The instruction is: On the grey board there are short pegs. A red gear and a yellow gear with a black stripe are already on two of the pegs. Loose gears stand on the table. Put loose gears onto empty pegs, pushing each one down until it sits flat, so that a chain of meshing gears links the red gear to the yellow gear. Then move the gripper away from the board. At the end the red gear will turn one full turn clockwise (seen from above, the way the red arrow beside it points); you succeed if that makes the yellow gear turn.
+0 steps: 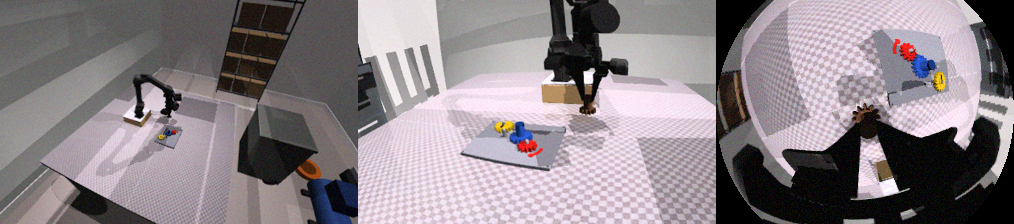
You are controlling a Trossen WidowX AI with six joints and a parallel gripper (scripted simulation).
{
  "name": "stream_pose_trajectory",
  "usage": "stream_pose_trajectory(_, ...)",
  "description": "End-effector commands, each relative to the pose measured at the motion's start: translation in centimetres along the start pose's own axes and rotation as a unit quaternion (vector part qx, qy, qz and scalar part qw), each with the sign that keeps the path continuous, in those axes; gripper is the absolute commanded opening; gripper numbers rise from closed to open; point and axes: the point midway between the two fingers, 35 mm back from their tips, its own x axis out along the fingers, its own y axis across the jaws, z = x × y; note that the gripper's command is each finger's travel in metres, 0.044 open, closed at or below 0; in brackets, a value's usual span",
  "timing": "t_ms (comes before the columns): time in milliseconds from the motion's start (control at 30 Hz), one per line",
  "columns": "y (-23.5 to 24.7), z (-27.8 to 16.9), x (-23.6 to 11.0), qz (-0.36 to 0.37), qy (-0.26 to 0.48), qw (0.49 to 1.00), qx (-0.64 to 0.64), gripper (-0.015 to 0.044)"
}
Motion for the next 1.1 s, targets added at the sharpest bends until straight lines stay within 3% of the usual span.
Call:
stream_pose_trajectory(0,0.1,0.0,-1.1,0.002,-0.001,1.000,0.003,0.0000)
stream_pose_trajectory(1067,-0.3,-1.0,-8.5,-0.004,0.004,1.000,0.012,0.0000)
